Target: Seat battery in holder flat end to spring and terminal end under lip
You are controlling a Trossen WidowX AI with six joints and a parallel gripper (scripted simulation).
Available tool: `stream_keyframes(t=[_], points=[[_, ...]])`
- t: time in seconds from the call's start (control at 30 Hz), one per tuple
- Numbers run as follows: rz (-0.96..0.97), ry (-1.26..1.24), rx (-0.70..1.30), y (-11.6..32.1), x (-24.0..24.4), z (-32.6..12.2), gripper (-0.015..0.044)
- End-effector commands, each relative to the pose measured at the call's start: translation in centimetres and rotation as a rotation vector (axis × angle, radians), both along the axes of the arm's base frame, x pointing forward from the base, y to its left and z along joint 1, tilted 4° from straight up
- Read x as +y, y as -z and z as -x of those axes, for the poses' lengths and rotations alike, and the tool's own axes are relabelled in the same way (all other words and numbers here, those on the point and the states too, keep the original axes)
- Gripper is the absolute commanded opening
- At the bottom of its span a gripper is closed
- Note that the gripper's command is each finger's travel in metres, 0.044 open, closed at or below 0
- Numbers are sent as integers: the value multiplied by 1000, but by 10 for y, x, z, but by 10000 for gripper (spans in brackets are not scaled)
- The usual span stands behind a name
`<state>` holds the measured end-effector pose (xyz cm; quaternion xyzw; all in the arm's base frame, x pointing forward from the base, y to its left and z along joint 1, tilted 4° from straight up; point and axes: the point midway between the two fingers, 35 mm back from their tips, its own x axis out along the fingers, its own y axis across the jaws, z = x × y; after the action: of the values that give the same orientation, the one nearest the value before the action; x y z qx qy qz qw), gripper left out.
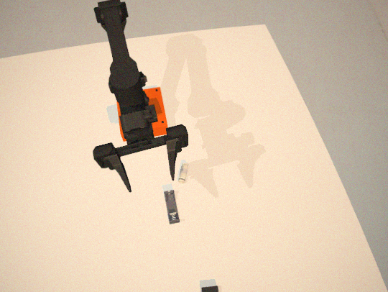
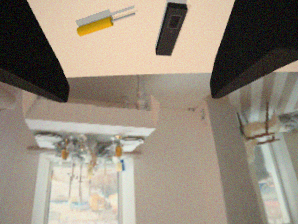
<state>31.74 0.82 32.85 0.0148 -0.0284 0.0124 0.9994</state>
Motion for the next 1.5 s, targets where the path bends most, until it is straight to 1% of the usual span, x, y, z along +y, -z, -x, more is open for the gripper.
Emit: stream_keyframes(t=[0.0,0.07,0.17,0.2,0.37,0.43,0.5,0.67,0.83,0.9,0.93,1.47], points=[[16,-2,11,2,1,-1,374],[148,-24,93,22,9,-9,321],[458,-116,268,68,28,-19,242],[564,-159,320,83,35,-21,235],[1090,-462,525,157,65,-13,235],[1292,-621,574,183,75,-3,235],[1437,-753,597,202,82,6,235],[1777,-1141,595,243,94,35,235],[2058,-1622,482,276,100,72,235],[2124,-1791,417,284,101,85,235],[2133,-1816,407,285,101,87,235],[2133,-1818,406,287,101,86,235]])
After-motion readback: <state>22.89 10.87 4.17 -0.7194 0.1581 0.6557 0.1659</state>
